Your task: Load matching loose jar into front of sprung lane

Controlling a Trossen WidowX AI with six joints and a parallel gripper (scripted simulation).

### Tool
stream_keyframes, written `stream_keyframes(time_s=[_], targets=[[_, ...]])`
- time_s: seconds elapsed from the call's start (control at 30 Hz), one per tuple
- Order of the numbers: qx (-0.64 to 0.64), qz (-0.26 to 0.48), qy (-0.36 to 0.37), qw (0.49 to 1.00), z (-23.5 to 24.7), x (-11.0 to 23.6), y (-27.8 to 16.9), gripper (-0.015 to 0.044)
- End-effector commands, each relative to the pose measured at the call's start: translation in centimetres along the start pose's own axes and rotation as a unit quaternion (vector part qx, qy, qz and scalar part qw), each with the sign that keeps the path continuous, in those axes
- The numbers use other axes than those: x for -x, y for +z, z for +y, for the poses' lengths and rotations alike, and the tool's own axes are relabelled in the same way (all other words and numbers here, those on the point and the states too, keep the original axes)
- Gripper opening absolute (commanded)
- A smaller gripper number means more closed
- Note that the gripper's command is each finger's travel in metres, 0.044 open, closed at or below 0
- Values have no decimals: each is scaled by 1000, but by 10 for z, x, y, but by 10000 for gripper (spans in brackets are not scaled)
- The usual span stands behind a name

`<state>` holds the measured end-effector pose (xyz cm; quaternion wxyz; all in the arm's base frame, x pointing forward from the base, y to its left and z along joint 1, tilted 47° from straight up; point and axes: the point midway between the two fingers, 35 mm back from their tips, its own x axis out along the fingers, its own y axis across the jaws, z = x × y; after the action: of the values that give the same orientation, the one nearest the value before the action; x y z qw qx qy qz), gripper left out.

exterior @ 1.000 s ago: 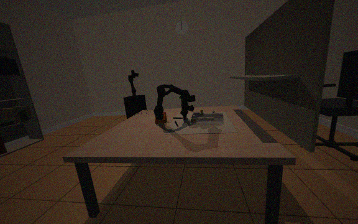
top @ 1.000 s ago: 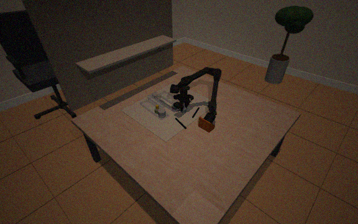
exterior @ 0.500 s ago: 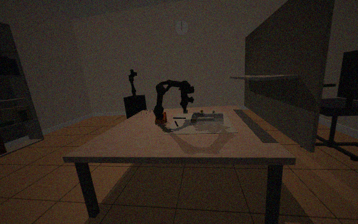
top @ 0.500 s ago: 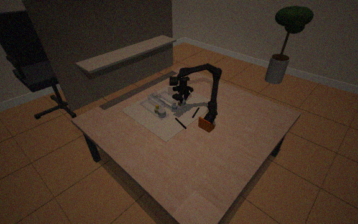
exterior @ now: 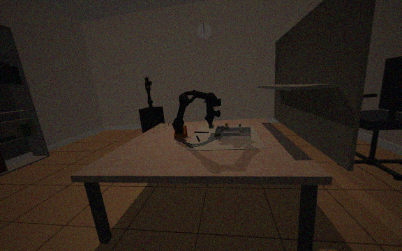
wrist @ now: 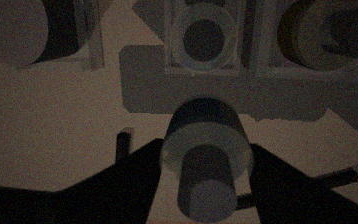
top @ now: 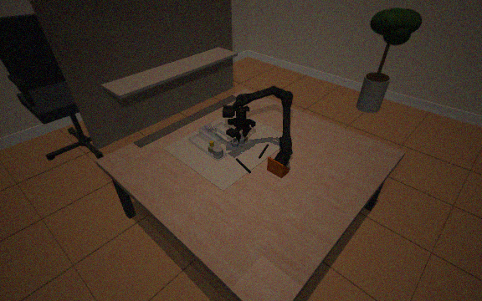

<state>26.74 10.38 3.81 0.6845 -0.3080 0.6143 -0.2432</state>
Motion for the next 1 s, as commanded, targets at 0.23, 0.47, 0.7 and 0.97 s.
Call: stream_keyframes(time_s=[0.23,0.47,0.7,0.97], targets=[[1,-3,-4,1000,3,-24,3,0],[1,-3,-4,1000,3,-33,4,0],[0,-3,-4,1000,3,-33,6,0],[0,-3,-4,1000,3,-33,9,0]])
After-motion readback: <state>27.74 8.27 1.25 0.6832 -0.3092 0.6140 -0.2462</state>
